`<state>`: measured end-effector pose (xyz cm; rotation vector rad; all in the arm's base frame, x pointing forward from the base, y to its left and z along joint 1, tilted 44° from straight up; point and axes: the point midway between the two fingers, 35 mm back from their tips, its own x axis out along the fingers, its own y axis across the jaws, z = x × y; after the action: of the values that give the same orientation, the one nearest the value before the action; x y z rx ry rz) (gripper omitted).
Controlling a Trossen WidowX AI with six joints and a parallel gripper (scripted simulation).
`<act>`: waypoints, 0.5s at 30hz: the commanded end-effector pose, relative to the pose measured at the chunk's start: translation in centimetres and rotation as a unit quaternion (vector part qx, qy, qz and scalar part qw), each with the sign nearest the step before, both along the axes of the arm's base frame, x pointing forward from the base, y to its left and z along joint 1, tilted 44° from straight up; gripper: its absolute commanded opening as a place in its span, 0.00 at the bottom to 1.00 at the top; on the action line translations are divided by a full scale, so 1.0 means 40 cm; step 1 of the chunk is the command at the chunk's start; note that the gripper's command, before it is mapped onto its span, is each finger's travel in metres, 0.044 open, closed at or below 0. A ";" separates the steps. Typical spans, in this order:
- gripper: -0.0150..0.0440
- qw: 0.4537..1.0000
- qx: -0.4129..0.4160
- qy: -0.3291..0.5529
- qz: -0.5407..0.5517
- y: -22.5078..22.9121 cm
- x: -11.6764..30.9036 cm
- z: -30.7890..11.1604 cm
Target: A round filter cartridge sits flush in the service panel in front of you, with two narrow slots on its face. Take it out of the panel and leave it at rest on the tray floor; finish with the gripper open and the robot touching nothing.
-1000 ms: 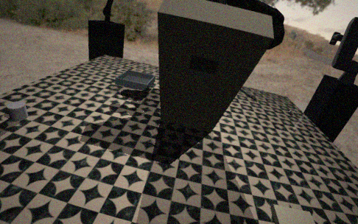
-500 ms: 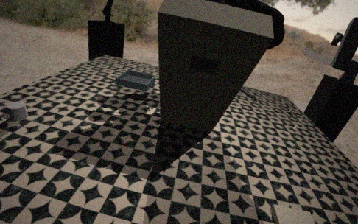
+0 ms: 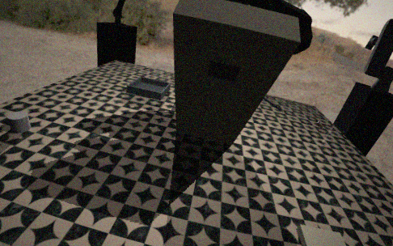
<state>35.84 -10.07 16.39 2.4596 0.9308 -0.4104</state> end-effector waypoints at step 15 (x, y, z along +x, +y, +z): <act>0.25 0.950 -0.227 -0.163 0.136 0.009 0.011 -0.006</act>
<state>35.85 -10.08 16.37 1.9795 0.9018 -0.1409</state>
